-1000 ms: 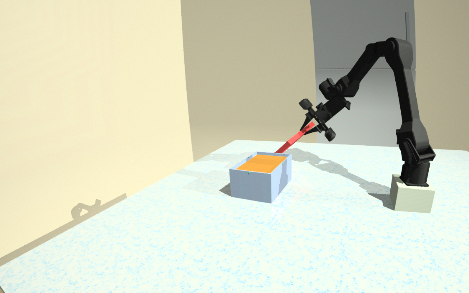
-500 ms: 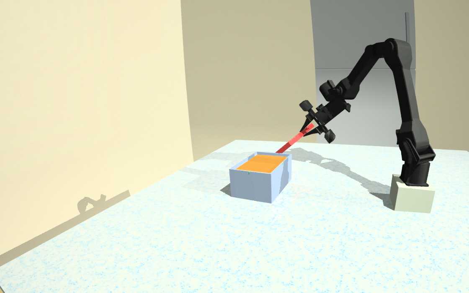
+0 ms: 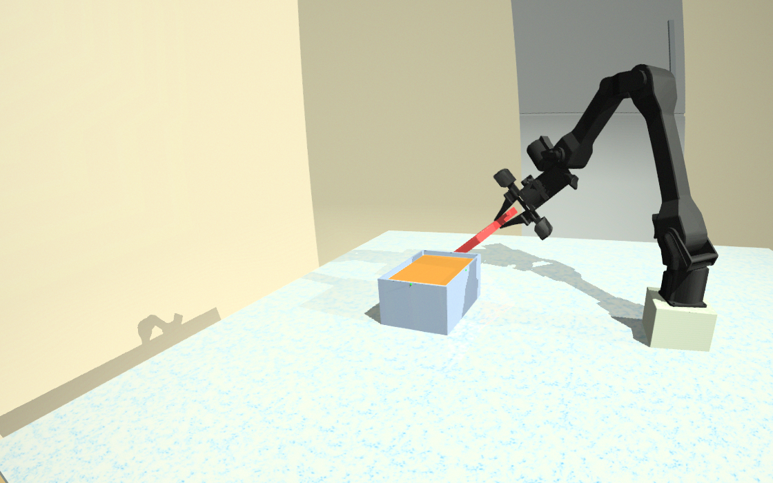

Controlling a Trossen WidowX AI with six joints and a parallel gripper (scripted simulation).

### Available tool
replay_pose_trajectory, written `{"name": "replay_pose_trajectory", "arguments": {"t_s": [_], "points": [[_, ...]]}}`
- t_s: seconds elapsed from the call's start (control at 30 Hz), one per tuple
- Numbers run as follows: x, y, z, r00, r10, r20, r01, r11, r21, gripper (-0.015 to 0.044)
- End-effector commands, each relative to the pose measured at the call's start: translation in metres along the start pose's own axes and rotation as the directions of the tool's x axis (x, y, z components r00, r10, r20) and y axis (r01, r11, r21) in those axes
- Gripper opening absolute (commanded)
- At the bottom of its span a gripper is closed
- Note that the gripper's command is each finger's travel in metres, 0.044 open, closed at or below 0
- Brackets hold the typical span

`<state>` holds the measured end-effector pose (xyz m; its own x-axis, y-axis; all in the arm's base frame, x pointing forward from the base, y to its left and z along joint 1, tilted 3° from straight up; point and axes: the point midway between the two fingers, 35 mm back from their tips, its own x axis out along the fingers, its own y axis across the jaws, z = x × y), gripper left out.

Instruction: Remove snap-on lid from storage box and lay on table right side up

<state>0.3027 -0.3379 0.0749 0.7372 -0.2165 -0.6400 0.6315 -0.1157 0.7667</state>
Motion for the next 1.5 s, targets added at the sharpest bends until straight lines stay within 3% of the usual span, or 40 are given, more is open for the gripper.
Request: {"name": "replay_pose_trajectory", "arguments": {"t_s": [0.0, 1.47], "points": [[0.006, -0.009, -0.005, 1.0, -0.017, -0.013, 0.017, 1.0, 0.001, 0.0], [0.029, -0.037, -0.005, 1.0, -0.018, -0.013, 0.018, 1.0, 0.001, 0.0]]}}
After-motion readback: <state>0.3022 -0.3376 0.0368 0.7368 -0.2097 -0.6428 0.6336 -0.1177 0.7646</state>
